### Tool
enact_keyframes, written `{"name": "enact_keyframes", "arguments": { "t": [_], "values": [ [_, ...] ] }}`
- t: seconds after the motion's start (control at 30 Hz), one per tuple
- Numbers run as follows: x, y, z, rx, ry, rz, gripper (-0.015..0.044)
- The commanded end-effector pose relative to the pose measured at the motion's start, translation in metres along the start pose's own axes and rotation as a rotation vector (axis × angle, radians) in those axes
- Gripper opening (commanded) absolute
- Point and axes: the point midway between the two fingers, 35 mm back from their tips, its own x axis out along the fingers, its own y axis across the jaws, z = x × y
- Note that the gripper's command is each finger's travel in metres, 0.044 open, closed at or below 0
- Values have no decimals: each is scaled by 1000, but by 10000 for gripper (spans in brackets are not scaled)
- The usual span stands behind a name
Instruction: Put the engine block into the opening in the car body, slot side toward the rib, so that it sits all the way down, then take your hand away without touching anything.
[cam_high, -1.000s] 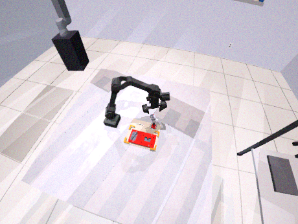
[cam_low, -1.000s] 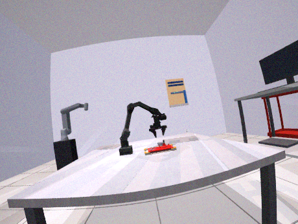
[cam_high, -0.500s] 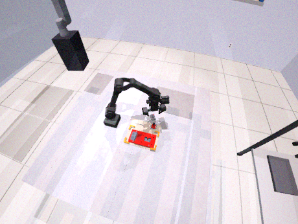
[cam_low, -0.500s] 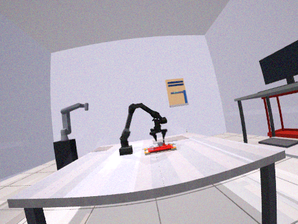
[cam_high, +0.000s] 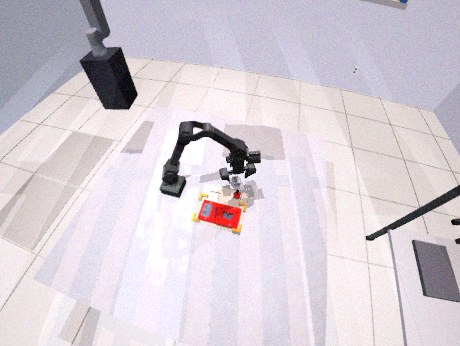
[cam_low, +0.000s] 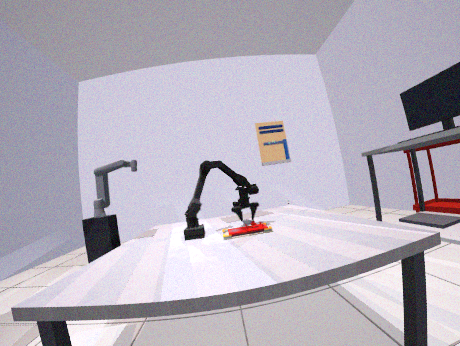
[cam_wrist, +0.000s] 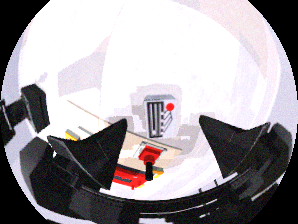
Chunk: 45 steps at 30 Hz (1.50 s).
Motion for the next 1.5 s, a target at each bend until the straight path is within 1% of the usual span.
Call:
{"name": "enact_keyframes", "arguments": {
  "t": [0.0,0.07,0.43,0.7,0.83,1.47],
  "values": [
    [10,4,0,-3,1,15,440],
    [10,4,0,-3,1,15,440],
    [10,4,0,-3,1,15,151],
    [10,4,0,-3,1,15,98],
    [8,4,0,-4,2,15,0],
    [-46,-4,-2,-4,4,14,0]
  ]
}}
